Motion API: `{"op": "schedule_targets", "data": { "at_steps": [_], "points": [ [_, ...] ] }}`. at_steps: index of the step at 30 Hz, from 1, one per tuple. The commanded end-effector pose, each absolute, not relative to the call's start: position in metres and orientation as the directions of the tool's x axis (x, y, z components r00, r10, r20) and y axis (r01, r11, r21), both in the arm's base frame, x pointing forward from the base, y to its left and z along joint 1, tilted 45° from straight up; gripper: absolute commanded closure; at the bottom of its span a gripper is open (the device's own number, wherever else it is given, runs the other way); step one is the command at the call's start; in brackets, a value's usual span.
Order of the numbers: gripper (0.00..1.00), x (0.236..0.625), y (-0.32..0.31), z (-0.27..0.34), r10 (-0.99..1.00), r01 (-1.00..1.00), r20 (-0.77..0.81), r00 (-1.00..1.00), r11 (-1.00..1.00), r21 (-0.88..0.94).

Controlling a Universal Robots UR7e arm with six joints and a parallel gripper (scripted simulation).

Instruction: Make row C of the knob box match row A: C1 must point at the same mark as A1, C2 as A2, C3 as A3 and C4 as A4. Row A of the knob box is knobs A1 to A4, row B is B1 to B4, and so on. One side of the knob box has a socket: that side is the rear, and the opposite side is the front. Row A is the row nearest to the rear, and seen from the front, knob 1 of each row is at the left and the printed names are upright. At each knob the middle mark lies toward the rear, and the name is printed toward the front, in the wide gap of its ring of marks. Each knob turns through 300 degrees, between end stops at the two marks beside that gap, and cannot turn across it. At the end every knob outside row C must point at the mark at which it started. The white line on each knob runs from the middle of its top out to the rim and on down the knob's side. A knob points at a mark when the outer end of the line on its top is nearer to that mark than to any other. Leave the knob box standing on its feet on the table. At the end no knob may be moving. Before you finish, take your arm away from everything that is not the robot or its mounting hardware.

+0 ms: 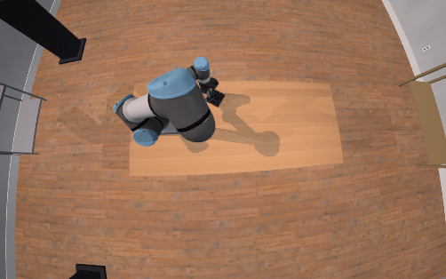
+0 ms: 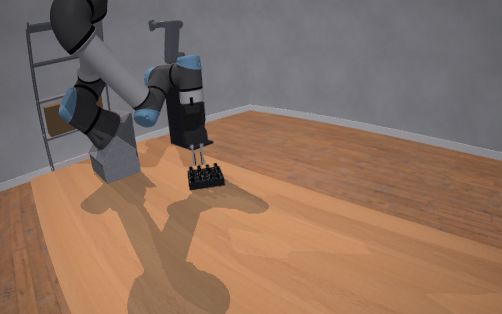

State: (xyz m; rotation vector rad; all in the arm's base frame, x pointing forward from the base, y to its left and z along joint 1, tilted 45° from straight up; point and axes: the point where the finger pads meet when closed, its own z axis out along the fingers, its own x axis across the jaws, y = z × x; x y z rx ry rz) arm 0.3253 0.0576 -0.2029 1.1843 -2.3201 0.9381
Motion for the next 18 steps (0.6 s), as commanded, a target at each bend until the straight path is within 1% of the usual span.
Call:
{"op": "schedule_targets", "data": {
  "at_steps": [1,18],
  "points": [
    [0.54,0.3232,0.0564,-0.2031,-0.568,-0.817,0.588,-0.576,0.424,-0.39],
    [0.54,0.3222,0.0563,-0.2026,-0.568,-0.817,0.588,-0.576,0.424,-0.391]
  ]
}}
